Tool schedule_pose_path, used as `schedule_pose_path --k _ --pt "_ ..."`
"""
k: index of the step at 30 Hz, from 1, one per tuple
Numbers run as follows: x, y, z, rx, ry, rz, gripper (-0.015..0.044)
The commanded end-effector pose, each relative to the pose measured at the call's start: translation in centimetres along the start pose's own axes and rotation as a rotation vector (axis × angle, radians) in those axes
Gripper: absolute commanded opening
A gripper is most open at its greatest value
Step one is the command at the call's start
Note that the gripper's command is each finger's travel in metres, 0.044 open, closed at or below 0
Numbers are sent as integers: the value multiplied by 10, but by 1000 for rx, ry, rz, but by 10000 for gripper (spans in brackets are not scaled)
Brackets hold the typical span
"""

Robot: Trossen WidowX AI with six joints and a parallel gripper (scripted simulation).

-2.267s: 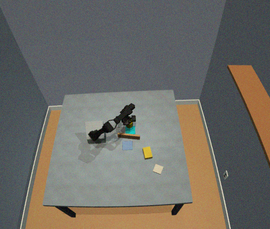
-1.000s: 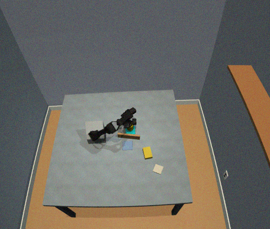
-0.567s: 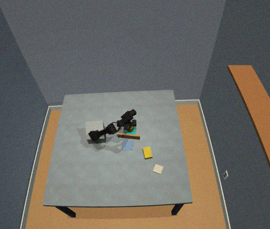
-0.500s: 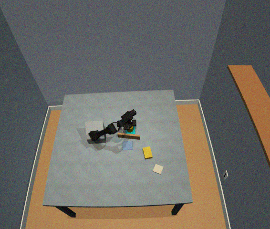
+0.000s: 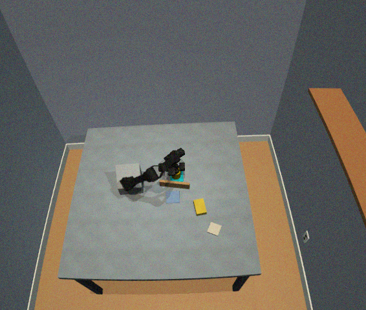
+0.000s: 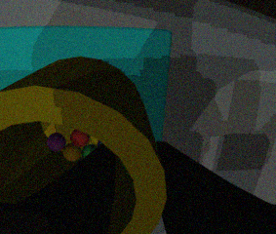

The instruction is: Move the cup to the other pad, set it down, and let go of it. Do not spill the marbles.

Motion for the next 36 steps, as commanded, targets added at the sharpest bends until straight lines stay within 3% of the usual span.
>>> schedule_pose_path --k 1,36 --pt "0 1 0 -1 0 1 147" --pt "-2 52 -6 -5 8 0 147"
Point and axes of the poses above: the point midway between the two fingers, 35 mm back from their tips, its own y axis back along the fingers, its own z axis across the jaws, x = y × z, the point moved 8 cm from there along y, back along the fingers, and after that the axes turned 6 degrees about -y, right-handed, at the moved point
